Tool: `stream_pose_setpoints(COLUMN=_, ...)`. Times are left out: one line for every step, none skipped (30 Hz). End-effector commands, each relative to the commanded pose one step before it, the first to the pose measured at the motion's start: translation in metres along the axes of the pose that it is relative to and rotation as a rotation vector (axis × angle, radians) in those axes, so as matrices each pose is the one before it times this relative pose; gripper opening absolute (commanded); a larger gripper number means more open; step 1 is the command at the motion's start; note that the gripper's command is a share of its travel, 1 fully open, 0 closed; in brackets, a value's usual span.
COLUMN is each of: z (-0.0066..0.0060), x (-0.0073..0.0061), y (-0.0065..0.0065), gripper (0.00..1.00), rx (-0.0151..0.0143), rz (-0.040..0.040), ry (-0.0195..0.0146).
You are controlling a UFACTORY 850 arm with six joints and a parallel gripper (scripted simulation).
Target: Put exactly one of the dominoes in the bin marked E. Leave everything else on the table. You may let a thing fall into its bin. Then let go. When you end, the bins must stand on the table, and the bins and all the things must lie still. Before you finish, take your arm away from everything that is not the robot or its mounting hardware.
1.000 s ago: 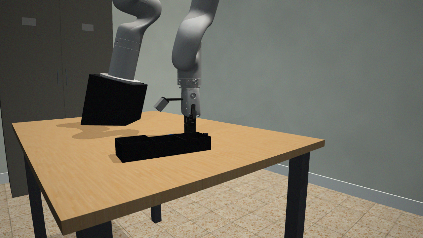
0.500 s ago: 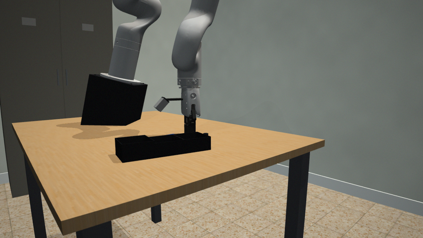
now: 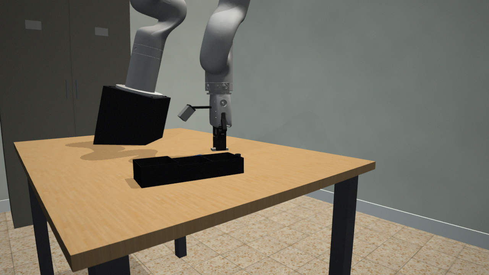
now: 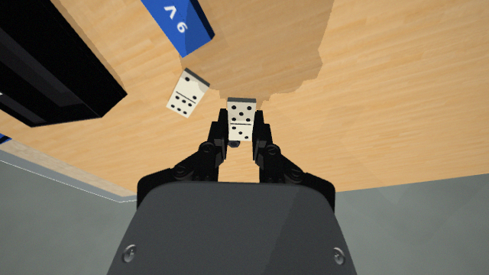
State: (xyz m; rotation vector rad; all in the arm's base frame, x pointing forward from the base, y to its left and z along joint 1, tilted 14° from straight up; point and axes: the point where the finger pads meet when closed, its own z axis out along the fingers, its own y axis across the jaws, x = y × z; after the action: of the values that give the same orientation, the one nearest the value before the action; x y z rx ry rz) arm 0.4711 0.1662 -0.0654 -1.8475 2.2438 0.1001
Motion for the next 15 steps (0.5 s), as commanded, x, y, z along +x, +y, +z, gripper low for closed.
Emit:
stream_pose_setpoints(z=-0.01100, x=-0.00012, y=-0.00019, gripper=0.00, rx=-0.00094, rz=0.00032, ry=-0.00053)
stream_pose_setpoints(z=-0.00333, x=0.00000, y=0.00001, gripper=0.00, rx=0.00002, rz=0.00000, ry=0.00000)
stream_pose_setpoints(z=-0.00333, x=0.00000, y=0.00001, gripper=0.00, rx=0.00002, rz=0.00000, ry=0.00000)
stream_pose_setpoints(z=-0.00337, x=-0.00002, y=-0.00006, gripper=0.00, rx=-0.00004, rz=0.00000, ry=-0.00001)
stream_pose_setpoints(z=-0.00333, x=0.00000, y=0.00000, gripper=0.00, rx=0.00001, rz=0.00000, ry=0.00000)
stream_pose_setpoints(z=-0.00333, x=0.00000, y=0.00000, gripper=0.00, rx=0.00001, rz=0.00000, ry=0.00000)
stream_pose_setpoints(z=-0.00333, x=0.00000, y=0.00000, gripper=0.00, rx=0.00001, rz=0.00000, ry=0.00000)
stream_pose_setpoints(z=-0.00333, x=0.00000, y=0.00000, gripper=0.00, rx=0.00001, rz=0.00000, ry=0.00000)
stream_pose_setpoints(z=-0.00333, x=0.00000, y=0.00000, gripper=0.00, rx=0.00001, rz=0.00000, ry=0.00000)
stream_pose_setpoints(z=-0.00001, x=0.00000, y=-0.00001, gripper=0.00, rx=-0.00001, rz=0.00000, ry=0.00000)
stream_pose_setpoints(z=-0.00001, x=0.00000, y=-0.00001, gripper=0.00, rx=-0.00001, rz=0.00000, ry=0.00000)
stream_pose_setpoints(z=-0.00001, x=0.00000, y=-0.00001, gripper=0.00, rx=-0.00001, rz=0.00000, ry=0.00000)
stream_pose_setpoints(z=0.00000, x=0.00000, y=-0.00001, gripper=0.00, rx=-0.00001, rz=0.00000, ry=0.00000)
stream_pose_setpoints(z=0.00003, x=0.00001, y=0.00004, gripper=0.00, rx=0.00004, rz=0.00000, ry=0.00001)
stream_pose_setpoints(z=0.00000, x=0.00000, y=0.00000, gripper=0.00, rx=0.00000, rz=0.00000, ry=0.00000)
